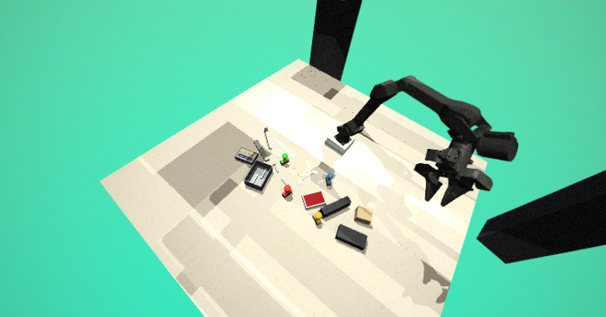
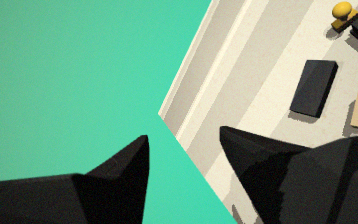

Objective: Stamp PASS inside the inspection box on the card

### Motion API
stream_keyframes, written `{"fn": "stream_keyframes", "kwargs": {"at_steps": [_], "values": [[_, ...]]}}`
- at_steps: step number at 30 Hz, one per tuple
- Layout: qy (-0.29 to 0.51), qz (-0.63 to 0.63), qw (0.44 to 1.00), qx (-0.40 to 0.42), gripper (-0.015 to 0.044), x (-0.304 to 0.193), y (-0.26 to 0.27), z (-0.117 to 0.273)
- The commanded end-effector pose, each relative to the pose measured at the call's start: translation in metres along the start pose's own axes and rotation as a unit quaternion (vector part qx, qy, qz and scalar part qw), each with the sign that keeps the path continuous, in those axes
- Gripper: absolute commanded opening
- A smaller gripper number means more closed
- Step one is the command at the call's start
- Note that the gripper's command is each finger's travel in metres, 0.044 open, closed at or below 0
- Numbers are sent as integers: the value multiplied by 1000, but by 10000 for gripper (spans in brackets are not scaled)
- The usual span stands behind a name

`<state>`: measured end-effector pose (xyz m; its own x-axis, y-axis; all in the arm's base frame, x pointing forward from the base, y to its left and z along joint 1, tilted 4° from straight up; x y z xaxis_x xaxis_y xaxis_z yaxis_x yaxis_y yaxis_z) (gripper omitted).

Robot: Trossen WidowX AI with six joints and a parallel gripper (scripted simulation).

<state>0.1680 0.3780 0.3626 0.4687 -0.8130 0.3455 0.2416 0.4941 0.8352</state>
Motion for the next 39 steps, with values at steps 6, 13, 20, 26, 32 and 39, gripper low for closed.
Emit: {"fn": "stream_keyframes", "kwargs": {"at_steps": [6,13,20,26,32,39], "values": [[-26,162,979,-125,216,72,-51,-85],[9,296,922,-249,216,147,-119,-140],[74,342,874,-338,216,212,-195,-157],[158,383,825,-384,216,258,-256,-158],[274,409,776,-394,216,302,-331,-142],[380,416,748,-350,216,331,-401,-109]]}}
Point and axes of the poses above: the point midway between the two fingers, 35 mm back from their tips, its own z axis back along the fingers, its own y axis across the jaws, x = y × z, the point moved 1 cm from there along z, back along the fingers, and after that the axes turned 2 degrees about z, right-handed, at the moved point
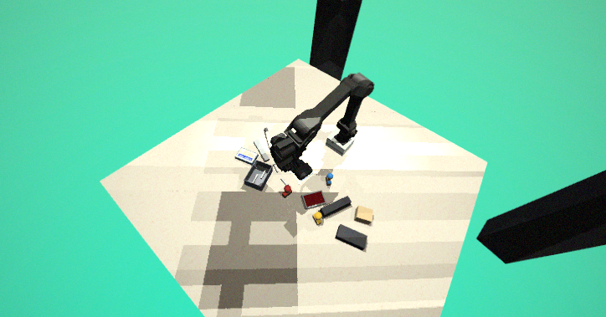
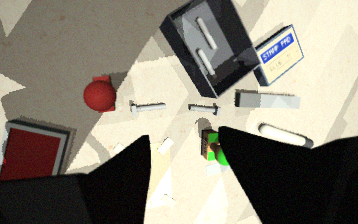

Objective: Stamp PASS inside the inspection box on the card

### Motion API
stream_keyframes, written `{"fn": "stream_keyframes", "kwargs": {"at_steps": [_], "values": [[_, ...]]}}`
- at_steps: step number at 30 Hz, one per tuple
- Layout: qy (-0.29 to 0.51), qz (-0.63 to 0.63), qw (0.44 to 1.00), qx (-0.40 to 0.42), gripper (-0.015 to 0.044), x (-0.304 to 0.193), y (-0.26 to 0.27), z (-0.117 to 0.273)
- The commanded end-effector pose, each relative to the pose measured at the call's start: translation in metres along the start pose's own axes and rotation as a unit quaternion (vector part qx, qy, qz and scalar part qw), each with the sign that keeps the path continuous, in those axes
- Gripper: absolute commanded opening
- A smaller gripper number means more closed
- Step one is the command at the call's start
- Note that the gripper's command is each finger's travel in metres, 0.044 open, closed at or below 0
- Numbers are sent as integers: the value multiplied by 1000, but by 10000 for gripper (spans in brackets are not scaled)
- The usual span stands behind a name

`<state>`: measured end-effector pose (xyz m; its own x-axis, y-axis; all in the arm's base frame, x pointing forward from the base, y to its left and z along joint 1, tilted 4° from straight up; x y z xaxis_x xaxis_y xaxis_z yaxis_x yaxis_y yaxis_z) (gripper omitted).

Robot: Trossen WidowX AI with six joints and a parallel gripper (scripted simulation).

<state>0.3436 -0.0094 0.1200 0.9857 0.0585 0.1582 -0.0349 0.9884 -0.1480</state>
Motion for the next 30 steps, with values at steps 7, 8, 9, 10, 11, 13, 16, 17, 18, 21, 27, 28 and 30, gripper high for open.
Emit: {"fn": "stream_keyframes", "kwargs": {"at_steps": [7,8,9,10,11,13,16,17,18,21,27,28,30], "values": [[64,84,988,108,216,-64,-74,-45],[64,84,988,108,216,-64,-75,-45],[64,84,988,108,216,-64,-75,-45],[64,84,988,108,216,-64,-75,-45],[64,84,988,108,216,-64,-75,-45],[64,84,988,108,216,-64,-75,-45],[64,84,988,108,216,-64,-75,-46],[64,84,988,108,216,-64,-75,-47],[64,84,988,108,216,-64,-75,-48],[64,84,988,108,216,-65,-74,-52],[64,84,988,108,216,-65,-73,-62],[64,84,988,108,216,-65,-72,-64],[64,84,988,108,216,-66,-72,-67]]}}
Point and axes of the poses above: the point midway between the two fingers, 35 mm back from their tips, its own z axis back along the fingers, its own y axis across the jaws, x = y × z, the point moved 1 cm from there along z, back along the fingers, and after that the axes turned 2 degrees about z, right-handed, at the moved point
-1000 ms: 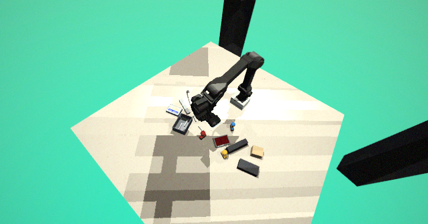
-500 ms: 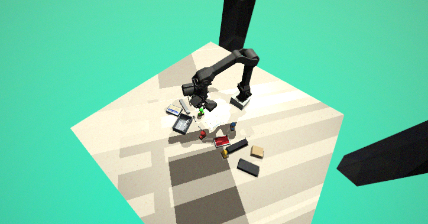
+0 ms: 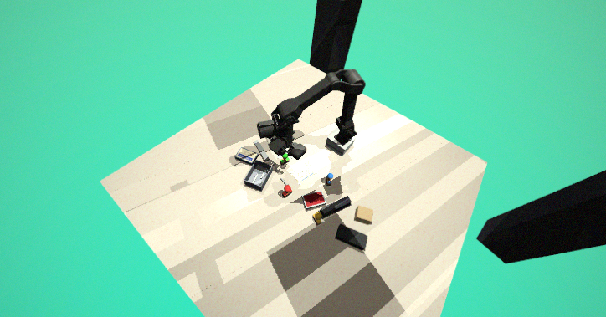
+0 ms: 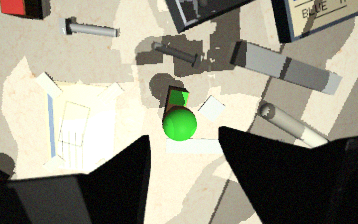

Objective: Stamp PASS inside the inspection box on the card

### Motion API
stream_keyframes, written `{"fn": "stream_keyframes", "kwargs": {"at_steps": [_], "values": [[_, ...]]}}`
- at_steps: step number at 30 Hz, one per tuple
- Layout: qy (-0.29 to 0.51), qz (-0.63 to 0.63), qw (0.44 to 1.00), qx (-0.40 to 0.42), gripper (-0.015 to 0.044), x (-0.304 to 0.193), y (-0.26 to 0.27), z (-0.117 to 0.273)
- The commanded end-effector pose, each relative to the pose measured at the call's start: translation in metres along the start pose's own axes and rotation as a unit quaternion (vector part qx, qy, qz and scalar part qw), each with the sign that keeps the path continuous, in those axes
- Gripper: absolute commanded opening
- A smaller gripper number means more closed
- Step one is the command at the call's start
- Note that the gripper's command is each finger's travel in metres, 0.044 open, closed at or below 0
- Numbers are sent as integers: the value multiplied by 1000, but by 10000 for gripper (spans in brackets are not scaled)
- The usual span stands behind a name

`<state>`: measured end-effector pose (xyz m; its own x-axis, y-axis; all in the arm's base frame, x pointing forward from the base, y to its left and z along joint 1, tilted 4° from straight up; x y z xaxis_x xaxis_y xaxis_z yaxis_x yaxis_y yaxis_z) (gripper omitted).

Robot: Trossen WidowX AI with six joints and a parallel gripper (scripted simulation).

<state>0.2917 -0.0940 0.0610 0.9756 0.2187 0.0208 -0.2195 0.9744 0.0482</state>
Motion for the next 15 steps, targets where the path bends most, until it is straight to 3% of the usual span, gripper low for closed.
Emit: {"fn": "stream_keyframes", "kwargs": {"at_steps": [1,15], "values": [[-1,1,1000,2,216,1,0,-8],[-1,1,1000,2,216,0,-1,-31]]}}
Point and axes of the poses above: the point midway between the two fingers, 35 mm back from their tips, its own z axis back along the fingers, its own y axis across the jaws, x = y × z, the point moved 1 cm from there along z, back along the fingers, and after that the axes turned 2 degrees about z, right-handed, at the moved point
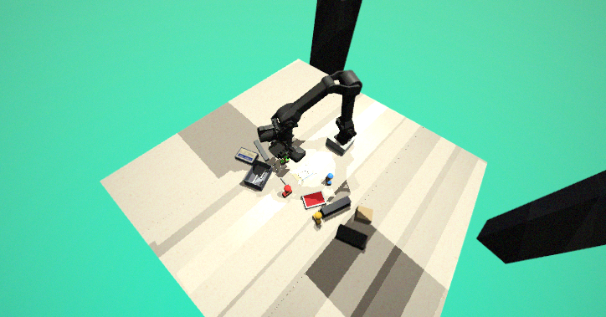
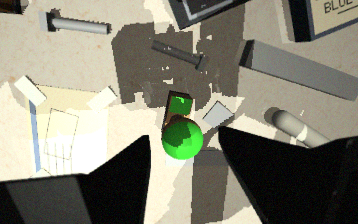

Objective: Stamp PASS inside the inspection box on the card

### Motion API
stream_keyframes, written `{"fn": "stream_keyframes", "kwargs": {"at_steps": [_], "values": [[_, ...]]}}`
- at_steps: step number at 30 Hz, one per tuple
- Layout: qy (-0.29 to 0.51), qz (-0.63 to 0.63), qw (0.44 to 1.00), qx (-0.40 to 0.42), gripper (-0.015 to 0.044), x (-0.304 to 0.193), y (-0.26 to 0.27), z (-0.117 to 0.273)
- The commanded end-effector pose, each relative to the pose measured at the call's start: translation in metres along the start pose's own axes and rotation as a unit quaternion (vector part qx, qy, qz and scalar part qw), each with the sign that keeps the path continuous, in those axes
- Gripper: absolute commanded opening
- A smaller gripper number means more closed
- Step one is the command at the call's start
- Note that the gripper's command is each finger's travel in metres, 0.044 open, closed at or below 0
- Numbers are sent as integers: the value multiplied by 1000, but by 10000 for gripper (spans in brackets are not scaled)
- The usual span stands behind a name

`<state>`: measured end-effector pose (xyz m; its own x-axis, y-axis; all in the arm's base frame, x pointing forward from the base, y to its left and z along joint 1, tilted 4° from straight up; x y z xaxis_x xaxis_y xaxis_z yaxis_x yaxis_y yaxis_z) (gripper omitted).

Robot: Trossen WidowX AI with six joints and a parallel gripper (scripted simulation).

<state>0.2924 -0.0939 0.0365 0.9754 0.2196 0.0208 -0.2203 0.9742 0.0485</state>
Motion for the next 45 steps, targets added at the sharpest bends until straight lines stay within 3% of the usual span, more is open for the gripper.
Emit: {"fn": "stream_keyframes", "kwargs": {"at_steps": [1,21,25,34,36,45], "values": [[-1,1,1000,2,216,0,1,-8],[-1,1,1000,2,216,-2,1,-34],[1,1,1000,1,111,-3,1,-32],[1,1,1000,1,51,-3,1,-32],[1,1,1000,1,0,-3,1,-31],[1,1,1000,1,0,-2,1,-27]]}}
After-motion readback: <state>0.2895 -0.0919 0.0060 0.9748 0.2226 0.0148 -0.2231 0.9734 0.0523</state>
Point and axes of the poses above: the point midway between the two fingers, 35 mm back from their tips, its own z axis back along the fingers, its own y axis across the jaws, x = y × z, the point moved 1 cm from there along z, back along the fingers, and after that the axes turned 2 degrees about z, right-handed, at the moved point
